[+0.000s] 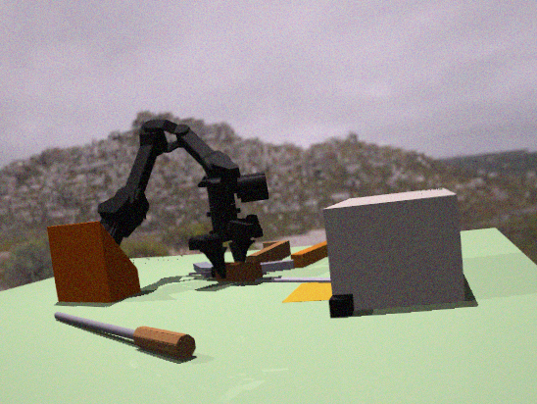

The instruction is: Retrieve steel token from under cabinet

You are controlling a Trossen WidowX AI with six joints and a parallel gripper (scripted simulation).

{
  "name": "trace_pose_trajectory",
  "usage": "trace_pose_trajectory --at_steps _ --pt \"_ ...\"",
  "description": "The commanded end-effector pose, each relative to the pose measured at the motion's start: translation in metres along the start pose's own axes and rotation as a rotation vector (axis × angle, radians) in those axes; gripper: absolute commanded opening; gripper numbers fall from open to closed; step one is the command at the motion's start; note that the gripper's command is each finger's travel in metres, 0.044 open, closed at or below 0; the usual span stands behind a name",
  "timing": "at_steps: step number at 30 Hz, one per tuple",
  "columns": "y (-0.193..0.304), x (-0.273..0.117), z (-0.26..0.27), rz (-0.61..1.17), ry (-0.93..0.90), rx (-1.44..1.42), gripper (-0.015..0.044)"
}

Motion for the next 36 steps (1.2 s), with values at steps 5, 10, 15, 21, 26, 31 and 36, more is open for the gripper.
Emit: trace_pose_trajectory --at_steps 5,10,15,21,26,31,36 --pt "0.0027 0.003 0.0008 0.015 0.001 -0.002 0.027" --pt "0.0001 0.0001 0.0 0.0 0.0 0.0 0.0236" --pt "0.0001 0.0001 0.0 0.0 0.0 0.0 0.0203" --pt "0.0001 0.0001 0.0 0.0 0.0 0.0 0.0163" --pt "0.0001 0.0001 0.0 0.0 0.0 0.0 0.013" --pt "0.0001 0.0001 0.0 0.0 0.0 0.0 0.0057" --pt "-0.0003 0.0 0.0 0.001 0.0 0.0 0.0"
Point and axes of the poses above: the point midway between the two fingers, 35 mm back from their tips, its own x axis out along the fingers, its own z axis across the jaws, y = z × x, the point moved 10 cm from there along -x, back along the fingers, and after that the axes turned 12 degrees about -x, right-handed, at the moved point
